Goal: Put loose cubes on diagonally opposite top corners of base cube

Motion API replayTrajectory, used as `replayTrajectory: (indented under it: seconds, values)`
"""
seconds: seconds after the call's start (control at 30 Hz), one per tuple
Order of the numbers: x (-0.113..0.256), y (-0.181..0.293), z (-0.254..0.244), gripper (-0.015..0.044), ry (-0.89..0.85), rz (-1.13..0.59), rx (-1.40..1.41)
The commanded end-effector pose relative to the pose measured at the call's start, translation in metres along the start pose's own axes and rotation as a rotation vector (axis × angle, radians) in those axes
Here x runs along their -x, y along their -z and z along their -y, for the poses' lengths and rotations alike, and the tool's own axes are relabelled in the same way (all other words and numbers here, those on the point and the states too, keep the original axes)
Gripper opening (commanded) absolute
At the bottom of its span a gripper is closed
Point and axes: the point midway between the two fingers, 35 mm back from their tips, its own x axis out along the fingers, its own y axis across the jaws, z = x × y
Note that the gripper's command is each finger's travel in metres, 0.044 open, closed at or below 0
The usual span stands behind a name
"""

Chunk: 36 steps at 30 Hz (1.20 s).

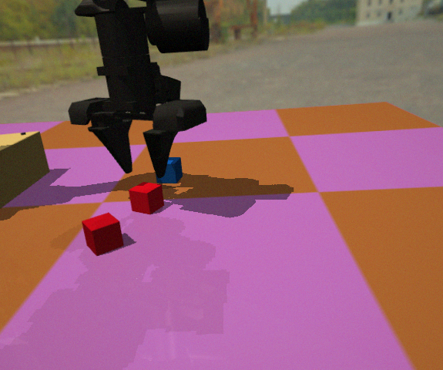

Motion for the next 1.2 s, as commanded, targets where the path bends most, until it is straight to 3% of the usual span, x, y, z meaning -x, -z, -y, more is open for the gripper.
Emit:
replayTrajectory:
  seconds: [0.0, 0.67, 0.87, 1.17]
  values:
    - [-0.006, 0.000, -0.002, 0.0265, -0.008, 0.004, 0.006]
    - [-0.036, 0.000, -0.003, 0.0265, -0.008, 0.004, 0.006]
    - [-0.036, 0.000, -0.003, 0.0108, -0.008, 0.004, 0.006]
    - [-0.029, -0.002, -0.002, 0.0105, -0.008, 0.002, 0.008]
